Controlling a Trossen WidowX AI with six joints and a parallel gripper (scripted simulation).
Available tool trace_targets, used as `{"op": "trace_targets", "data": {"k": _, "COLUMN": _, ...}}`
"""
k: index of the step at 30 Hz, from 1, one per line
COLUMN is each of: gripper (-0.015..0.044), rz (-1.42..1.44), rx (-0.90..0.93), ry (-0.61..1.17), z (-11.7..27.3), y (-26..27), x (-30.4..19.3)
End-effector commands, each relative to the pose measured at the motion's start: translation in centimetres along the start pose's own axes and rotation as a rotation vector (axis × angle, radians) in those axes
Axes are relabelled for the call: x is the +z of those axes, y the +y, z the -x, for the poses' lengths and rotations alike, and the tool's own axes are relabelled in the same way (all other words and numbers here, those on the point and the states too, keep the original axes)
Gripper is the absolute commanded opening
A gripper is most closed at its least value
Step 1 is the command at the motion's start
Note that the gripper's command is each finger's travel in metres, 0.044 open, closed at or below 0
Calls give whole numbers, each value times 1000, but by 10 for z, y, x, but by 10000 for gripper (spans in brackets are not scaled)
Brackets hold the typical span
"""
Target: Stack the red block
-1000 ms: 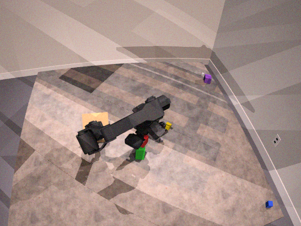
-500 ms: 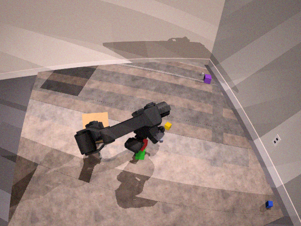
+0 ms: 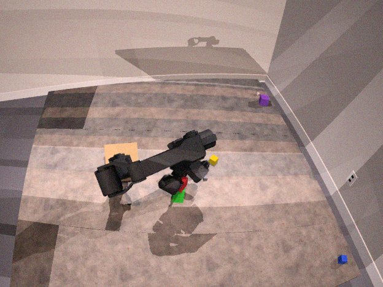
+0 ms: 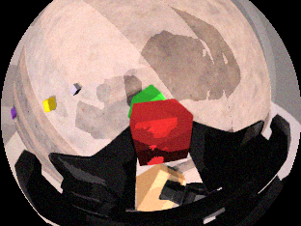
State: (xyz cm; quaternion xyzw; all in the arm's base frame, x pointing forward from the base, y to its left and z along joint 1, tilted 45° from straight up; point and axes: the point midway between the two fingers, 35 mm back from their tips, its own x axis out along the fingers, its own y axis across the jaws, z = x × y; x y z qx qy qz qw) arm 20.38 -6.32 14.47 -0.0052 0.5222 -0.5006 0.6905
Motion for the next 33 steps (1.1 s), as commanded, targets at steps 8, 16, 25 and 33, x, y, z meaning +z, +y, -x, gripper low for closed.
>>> {"op": "trace_targets", "data": {"k": 8, "gripper": 0, "rz": 5, "rx": -4, "ry": -3, "z": -2, "y": 0, "x": 0}}
{"op": "trace_targets", "data": {"k": 16, "gripper": 52, "rz": 3, "rx": -1, "ry": 0, "z": -1, "y": 0, "x": 0}}
{"op": "trace_targets", "data": {"k": 25, "gripper": 289, "rz": 3, "rx": -1, "ry": 0, "z": -1, "y": 0, "x": 0}}
{"op": "trace_targets", "data": {"k": 33, "gripper": 440, "rz": 3, "rx": -1, "ry": 0, "z": -1, "y": 0, "x": 0}}
